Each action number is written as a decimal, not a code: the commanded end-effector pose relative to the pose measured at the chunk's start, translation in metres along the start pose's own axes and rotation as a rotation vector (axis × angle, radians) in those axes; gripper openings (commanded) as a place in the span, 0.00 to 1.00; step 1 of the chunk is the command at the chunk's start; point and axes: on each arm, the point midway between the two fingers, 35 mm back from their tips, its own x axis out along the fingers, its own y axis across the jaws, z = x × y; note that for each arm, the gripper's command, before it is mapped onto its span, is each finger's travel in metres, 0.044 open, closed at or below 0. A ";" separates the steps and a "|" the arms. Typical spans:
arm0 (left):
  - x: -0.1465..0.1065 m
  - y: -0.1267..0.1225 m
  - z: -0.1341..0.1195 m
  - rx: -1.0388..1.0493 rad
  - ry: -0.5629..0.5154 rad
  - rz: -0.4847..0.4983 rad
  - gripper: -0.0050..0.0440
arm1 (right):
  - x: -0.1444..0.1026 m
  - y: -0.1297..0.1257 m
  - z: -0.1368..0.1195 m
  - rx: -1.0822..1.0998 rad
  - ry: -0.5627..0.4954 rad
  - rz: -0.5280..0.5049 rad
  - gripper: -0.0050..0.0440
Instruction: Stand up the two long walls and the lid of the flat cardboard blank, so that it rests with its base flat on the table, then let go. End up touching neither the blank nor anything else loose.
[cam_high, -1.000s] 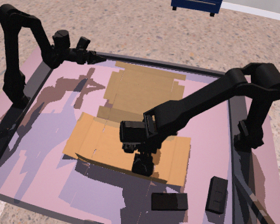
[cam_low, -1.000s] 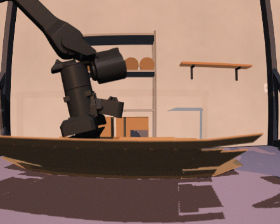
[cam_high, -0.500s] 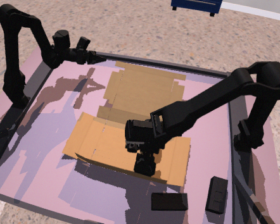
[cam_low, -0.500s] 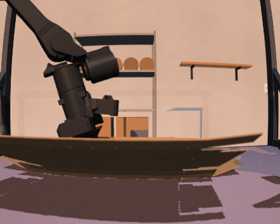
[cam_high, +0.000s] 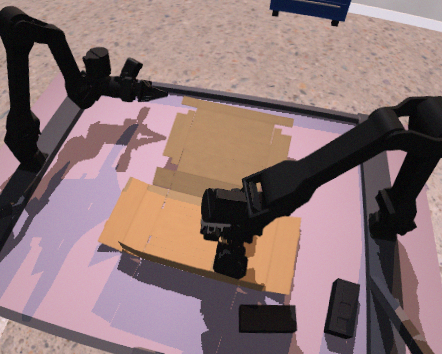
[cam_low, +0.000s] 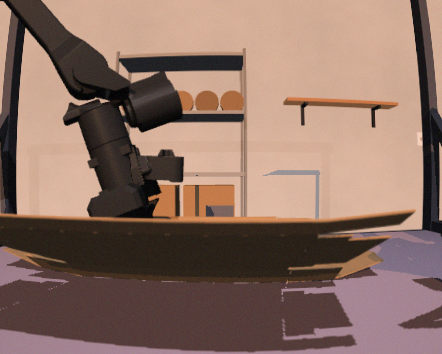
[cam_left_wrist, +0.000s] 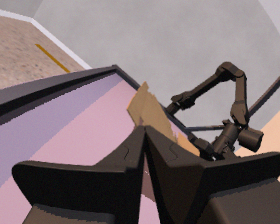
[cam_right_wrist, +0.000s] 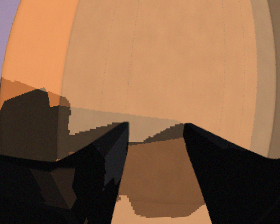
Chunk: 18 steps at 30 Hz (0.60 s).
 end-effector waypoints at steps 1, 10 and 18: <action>0.001 -0.003 0.007 0.015 -0.012 -0.005 0.15 | 0.024 -0.010 -0.041 -0.003 0.128 -0.030 0.51; 0.001 -0.003 0.007 0.015 -0.012 -0.005 0.49 | 0.024 -0.009 -0.041 -0.003 0.133 -0.032 0.51; 0.001 -0.003 0.007 0.015 -0.012 -0.005 0.67 | 0.025 -0.009 -0.042 -0.003 0.133 -0.032 0.51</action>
